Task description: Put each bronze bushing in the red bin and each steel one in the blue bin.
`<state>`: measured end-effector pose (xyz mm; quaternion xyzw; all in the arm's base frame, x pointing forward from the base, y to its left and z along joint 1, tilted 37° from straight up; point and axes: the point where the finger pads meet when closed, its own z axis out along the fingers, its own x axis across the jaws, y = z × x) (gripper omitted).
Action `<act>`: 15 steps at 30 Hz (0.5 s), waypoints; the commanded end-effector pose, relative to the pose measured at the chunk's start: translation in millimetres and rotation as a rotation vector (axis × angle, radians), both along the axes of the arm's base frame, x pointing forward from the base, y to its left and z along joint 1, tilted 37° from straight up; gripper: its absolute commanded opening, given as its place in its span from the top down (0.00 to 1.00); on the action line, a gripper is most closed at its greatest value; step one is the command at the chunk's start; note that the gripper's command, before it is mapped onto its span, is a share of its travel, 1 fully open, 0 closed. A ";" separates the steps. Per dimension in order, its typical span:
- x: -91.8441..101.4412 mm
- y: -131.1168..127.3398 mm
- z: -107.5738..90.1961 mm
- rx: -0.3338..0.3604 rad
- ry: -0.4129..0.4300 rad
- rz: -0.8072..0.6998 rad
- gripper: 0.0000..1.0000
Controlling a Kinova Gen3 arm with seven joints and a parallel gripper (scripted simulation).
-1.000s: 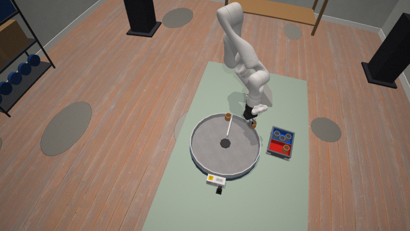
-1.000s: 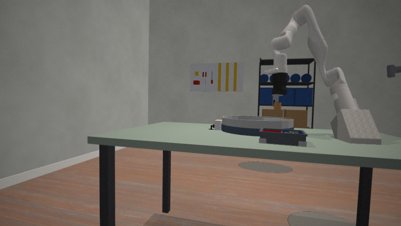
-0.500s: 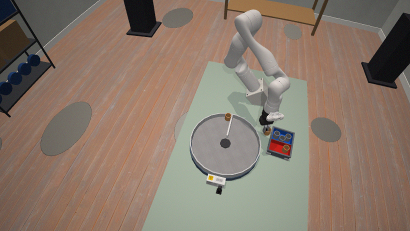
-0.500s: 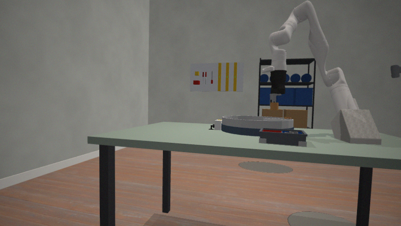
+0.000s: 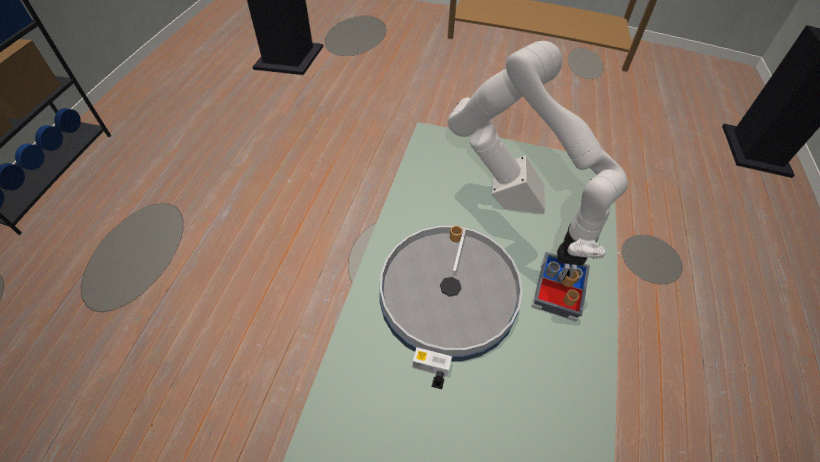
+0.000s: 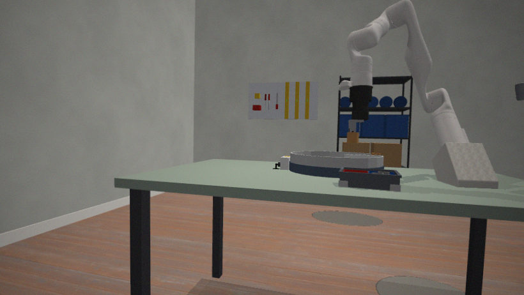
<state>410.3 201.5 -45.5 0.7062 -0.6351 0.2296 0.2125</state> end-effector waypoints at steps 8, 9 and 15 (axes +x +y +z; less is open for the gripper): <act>2.2 2.7 -11.1 -0.017 0.002 0.005 1.00; 2.4 3.5 -10.0 -0.015 0.001 0.006 1.00; 2.5 3.0 -10.7 -0.016 0.002 0.006 1.00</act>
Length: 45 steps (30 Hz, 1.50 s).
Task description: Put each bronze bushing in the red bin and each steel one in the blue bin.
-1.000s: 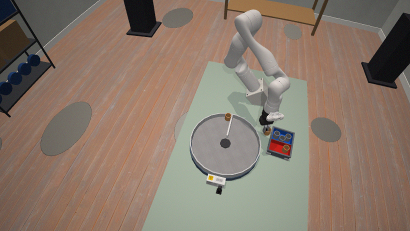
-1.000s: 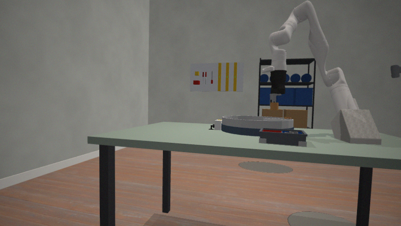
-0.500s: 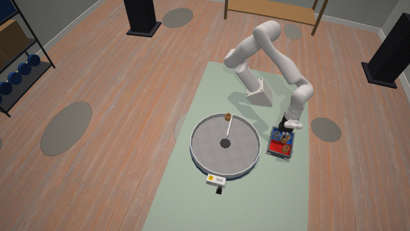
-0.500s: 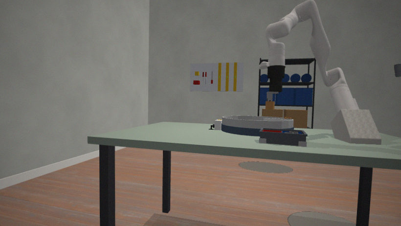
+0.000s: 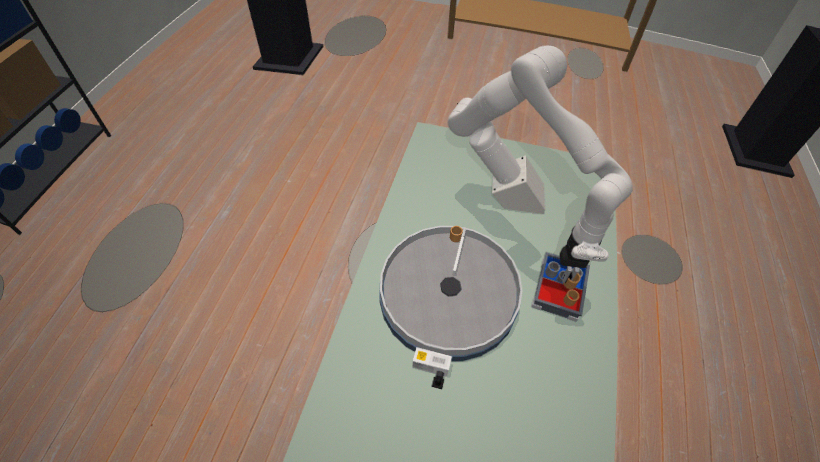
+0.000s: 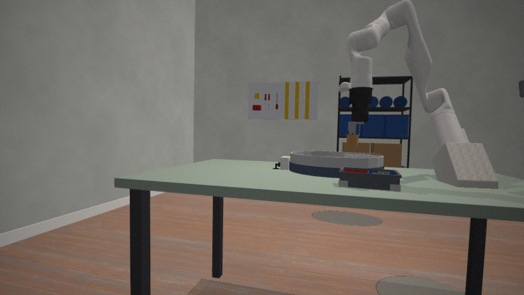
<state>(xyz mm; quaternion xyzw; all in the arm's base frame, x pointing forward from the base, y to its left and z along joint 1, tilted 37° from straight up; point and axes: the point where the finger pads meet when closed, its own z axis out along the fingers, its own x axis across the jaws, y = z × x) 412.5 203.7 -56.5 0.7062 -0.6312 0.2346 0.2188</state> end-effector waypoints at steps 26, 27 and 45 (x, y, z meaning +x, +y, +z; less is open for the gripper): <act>4.8 -47.2 -63.0 0.001 -0.001 0.001 1.00; 4.8 -47.2 -63.0 0.001 -0.001 0.001 1.00; 5.0 -50.7 -67.7 0.001 -0.001 0.001 1.00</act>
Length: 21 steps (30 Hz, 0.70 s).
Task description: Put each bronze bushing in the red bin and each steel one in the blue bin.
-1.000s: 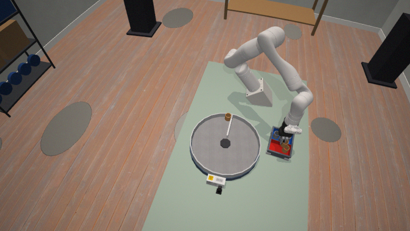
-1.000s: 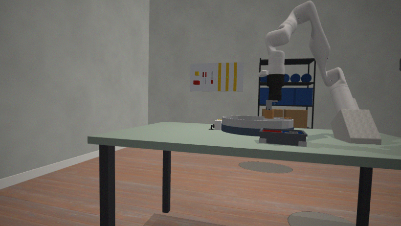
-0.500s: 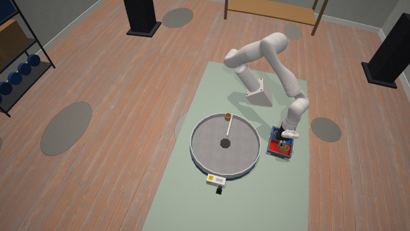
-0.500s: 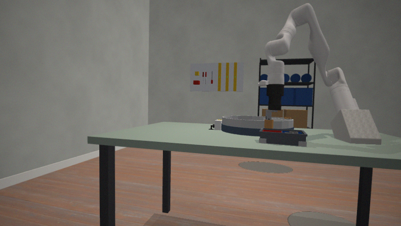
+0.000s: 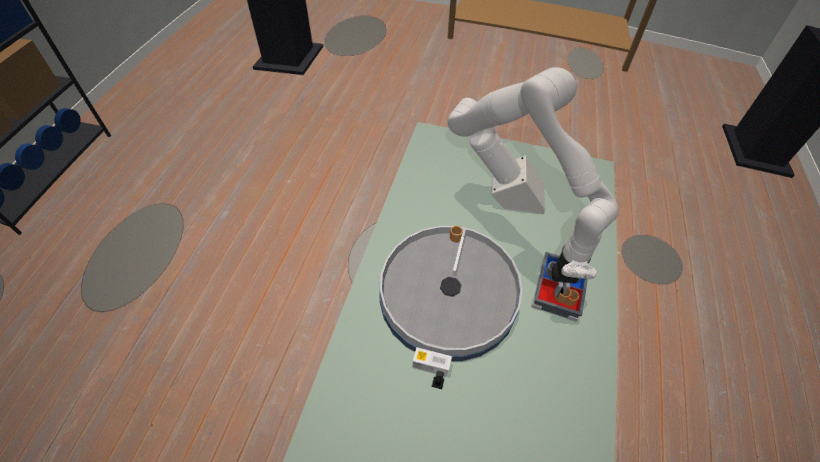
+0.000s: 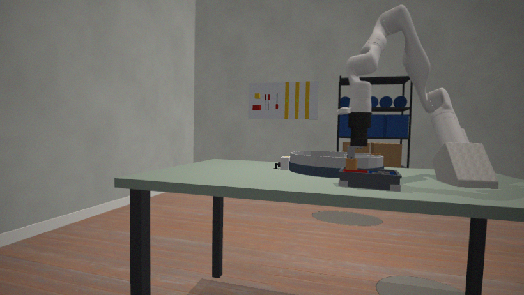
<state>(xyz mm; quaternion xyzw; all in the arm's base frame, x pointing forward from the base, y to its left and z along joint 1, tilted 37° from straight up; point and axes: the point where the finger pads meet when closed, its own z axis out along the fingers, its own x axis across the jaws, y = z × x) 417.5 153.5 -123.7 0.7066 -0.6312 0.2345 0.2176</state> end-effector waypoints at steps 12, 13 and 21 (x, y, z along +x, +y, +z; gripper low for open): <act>0.1 -4.1 -5.4 -0.001 0.000 0.000 1.00; 0.1 -4.1 -5.4 -0.001 0.000 0.000 1.00; 0.4 -6.2 -8.1 -0.001 0.000 0.000 1.00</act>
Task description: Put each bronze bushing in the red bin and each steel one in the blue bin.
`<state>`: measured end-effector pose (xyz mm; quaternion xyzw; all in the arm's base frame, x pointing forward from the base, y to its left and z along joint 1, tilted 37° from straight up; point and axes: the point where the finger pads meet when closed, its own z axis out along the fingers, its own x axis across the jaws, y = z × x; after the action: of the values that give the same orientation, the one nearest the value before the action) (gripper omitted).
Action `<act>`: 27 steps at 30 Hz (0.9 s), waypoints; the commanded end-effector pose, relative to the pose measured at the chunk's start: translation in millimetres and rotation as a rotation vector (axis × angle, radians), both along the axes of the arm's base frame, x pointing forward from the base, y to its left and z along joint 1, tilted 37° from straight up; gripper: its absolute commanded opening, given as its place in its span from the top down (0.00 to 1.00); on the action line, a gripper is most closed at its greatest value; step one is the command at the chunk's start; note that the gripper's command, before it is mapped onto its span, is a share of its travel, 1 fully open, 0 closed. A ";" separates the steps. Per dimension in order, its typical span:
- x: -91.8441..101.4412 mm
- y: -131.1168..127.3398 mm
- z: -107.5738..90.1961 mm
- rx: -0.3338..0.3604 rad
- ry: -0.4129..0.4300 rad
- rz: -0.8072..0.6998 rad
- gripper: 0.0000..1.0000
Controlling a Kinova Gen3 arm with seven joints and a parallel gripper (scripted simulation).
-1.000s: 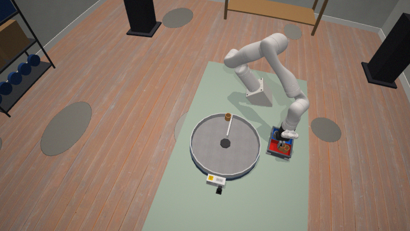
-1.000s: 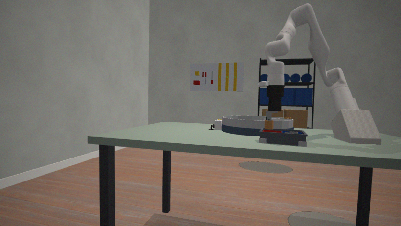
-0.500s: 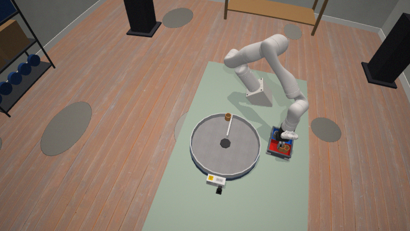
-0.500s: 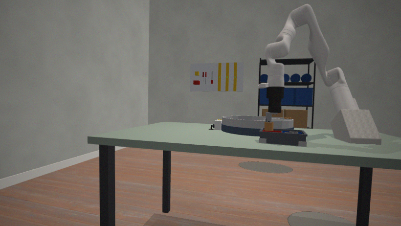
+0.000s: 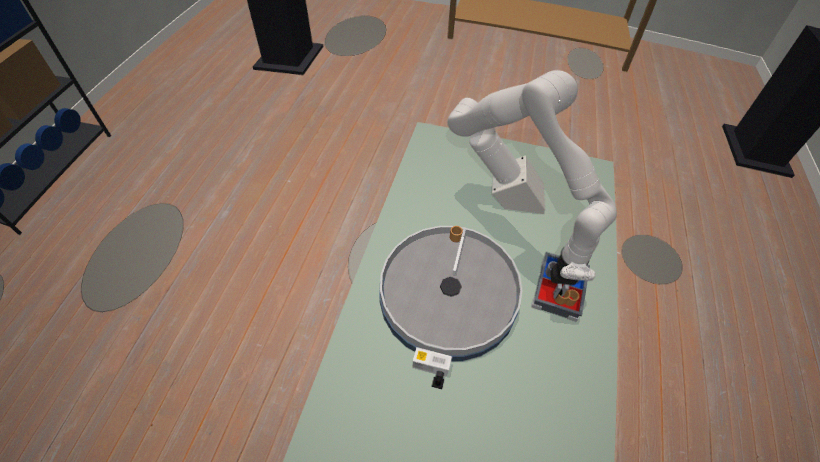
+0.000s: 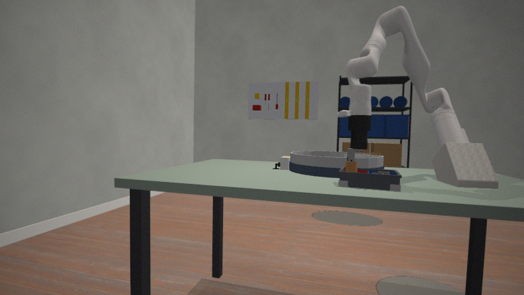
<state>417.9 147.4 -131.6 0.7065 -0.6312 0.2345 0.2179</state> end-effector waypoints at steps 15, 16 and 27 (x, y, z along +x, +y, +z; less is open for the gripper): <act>0.5 -5.3 -7.0 0.000 0.000 0.000 1.00; 0.5 -5.3 -7.0 0.000 0.000 0.000 1.00; 0.8 -8.9 -11.7 0.000 0.000 0.000 1.00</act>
<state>418.6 138.5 -143.2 0.7065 -0.6312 0.2346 0.2180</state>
